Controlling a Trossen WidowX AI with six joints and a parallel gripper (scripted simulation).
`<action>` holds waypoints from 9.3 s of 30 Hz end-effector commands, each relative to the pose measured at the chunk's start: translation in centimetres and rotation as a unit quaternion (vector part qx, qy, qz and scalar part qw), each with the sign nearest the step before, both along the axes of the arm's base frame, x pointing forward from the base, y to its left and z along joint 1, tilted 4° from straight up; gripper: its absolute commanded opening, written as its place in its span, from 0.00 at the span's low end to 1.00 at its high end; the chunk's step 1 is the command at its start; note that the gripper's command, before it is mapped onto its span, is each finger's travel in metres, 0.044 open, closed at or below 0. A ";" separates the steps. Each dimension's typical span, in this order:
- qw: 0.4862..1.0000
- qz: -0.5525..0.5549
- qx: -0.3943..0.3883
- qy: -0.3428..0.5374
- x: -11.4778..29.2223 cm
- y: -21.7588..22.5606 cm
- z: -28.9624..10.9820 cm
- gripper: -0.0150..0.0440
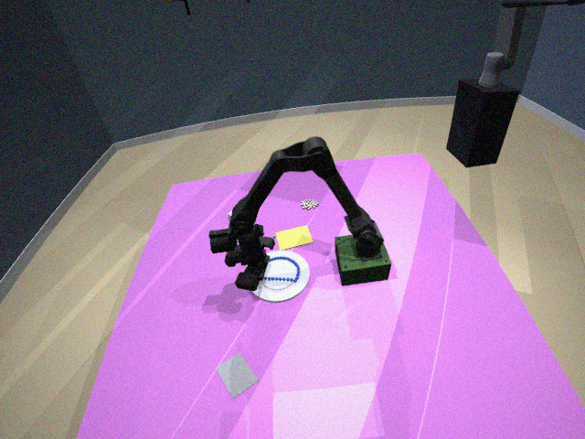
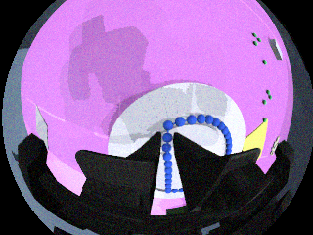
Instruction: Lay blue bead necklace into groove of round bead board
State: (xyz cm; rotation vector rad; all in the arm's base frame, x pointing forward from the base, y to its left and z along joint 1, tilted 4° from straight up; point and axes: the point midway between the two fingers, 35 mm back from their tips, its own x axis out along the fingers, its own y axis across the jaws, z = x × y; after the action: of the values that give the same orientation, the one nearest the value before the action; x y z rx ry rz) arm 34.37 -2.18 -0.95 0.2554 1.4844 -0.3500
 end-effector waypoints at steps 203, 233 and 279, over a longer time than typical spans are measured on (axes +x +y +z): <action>0.902 0.430 -0.018 0.037 -11.1 2.1 -0.1 0.25; 0.902 0.430 -0.017 0.036 -11.2 2.2 -0.4 1.00; 0.996 -0.092 0.005 -0.005 0.2 1.3 3.5 0.46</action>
State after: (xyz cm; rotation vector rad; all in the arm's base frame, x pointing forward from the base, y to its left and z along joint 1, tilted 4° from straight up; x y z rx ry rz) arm 34.49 -0.79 2.91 0.3924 1.4555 -0.4699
